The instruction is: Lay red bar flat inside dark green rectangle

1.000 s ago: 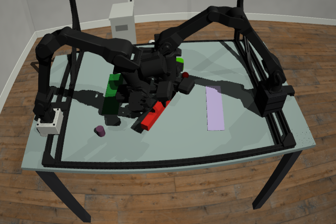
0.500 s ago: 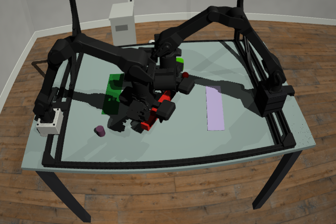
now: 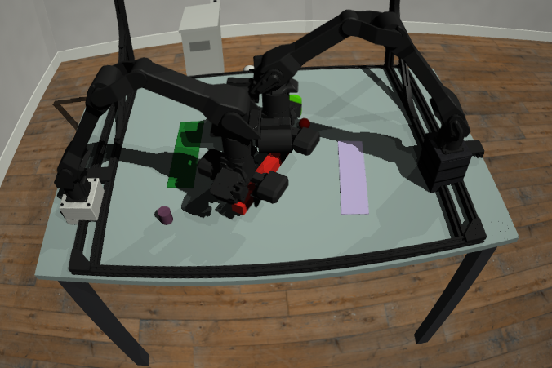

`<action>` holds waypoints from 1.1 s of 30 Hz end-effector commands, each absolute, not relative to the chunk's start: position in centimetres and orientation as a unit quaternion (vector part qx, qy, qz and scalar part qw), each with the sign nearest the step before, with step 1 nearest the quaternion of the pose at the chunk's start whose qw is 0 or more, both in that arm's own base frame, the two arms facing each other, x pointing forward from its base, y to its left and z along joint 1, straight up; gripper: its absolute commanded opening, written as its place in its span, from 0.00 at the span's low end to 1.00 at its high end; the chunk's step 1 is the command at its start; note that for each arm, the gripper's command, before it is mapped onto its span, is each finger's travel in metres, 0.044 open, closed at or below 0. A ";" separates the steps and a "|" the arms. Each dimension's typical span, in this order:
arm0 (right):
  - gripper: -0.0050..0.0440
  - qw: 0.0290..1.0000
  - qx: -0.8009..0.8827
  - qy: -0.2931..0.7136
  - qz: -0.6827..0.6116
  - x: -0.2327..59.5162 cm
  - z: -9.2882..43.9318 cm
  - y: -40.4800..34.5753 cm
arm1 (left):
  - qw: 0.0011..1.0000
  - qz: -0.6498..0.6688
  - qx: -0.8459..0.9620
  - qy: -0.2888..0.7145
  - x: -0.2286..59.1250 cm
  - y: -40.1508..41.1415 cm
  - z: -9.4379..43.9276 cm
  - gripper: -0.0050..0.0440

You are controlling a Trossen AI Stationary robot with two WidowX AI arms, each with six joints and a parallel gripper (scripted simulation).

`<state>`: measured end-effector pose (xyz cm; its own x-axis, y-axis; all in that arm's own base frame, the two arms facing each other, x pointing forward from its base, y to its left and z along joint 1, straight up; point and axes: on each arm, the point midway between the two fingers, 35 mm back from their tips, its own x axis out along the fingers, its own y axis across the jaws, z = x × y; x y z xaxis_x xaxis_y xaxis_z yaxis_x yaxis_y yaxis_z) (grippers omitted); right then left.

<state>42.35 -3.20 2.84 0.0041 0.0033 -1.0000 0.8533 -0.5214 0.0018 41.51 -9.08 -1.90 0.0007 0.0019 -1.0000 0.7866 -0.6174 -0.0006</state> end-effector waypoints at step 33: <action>0.10 0.345 0.617 0.345 -0.617 42.3 2.6 -3.2 | 0.308 -0.637 0.637 0.308 41.5 -9.1 -1.9 0.79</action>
